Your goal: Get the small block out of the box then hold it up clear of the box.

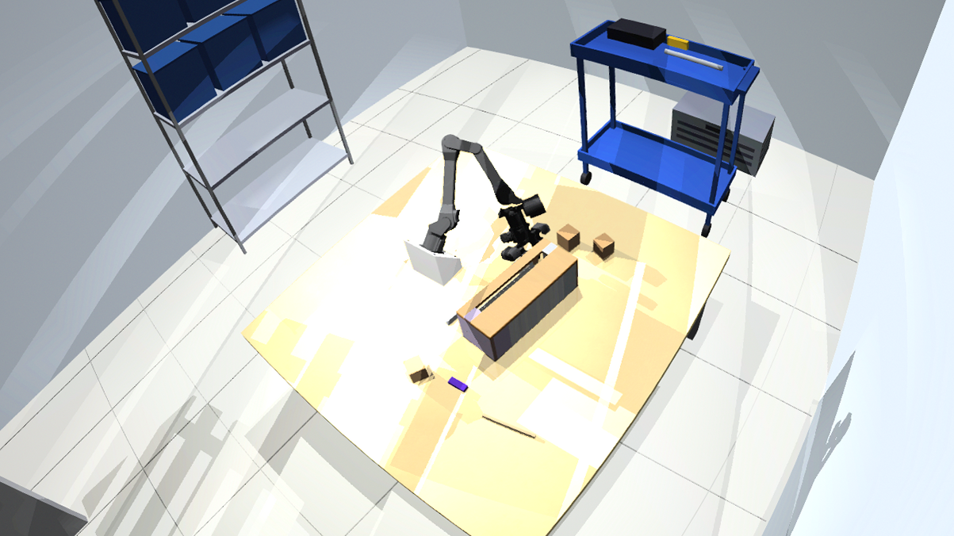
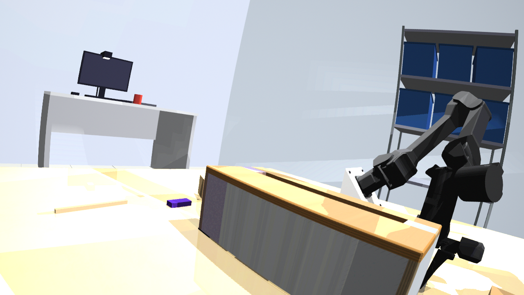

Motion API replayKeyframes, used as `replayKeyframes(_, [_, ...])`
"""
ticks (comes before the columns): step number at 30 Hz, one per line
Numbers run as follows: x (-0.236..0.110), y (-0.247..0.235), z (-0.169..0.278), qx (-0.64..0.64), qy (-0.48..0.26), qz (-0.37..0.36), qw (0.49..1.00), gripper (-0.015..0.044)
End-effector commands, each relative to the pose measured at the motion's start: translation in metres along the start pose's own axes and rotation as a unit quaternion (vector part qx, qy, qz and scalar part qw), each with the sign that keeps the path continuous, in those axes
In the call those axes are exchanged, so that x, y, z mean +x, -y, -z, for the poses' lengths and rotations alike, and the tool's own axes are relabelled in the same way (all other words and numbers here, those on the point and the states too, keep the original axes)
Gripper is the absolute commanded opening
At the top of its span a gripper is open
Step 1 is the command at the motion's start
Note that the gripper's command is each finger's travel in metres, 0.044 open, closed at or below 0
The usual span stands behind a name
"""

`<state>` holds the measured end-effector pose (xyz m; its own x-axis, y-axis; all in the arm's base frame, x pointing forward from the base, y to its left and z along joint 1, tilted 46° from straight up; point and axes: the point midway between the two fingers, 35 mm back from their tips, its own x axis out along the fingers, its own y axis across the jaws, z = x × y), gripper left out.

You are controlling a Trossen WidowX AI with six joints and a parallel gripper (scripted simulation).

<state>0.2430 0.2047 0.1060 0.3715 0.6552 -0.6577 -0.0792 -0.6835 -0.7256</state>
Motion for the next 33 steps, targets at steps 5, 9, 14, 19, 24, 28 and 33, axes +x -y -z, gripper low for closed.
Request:
replayKeyframes(5, [-0.006, -0.001, 0.004, 0.001, 0.000, -0.002, 1.000, 0.0000])
replayKeyframes(9, [-0.024, 0.000, 0.014, 0.000, 0.000, -0.003, 1.000, 0.0000])
replayKeyframes(14, [-0.049, 0.000, 0.023, -0.001, 0.000, -0.002, 1.000, 0.0000])
replayKeyframes(19, [-0.056, 0.000, 0.025, -0.001, 0.000, -0.002, 1.000, 0.0000])
replayKeyframes(24, [-0.057, -0.005, 0.028, 0.054, -0.002, -0.009, 0.998, 0.0000])
replayKeyframes(28, [-0.058, -0.010, 0.029, 0.124, 0.001, -0.012, 0.992, 0.0000])
replayKeyframes(33, [-0.061, -0.016, 0.030, 0.229, 0.006, -0.017, 0.973, 0.0000])
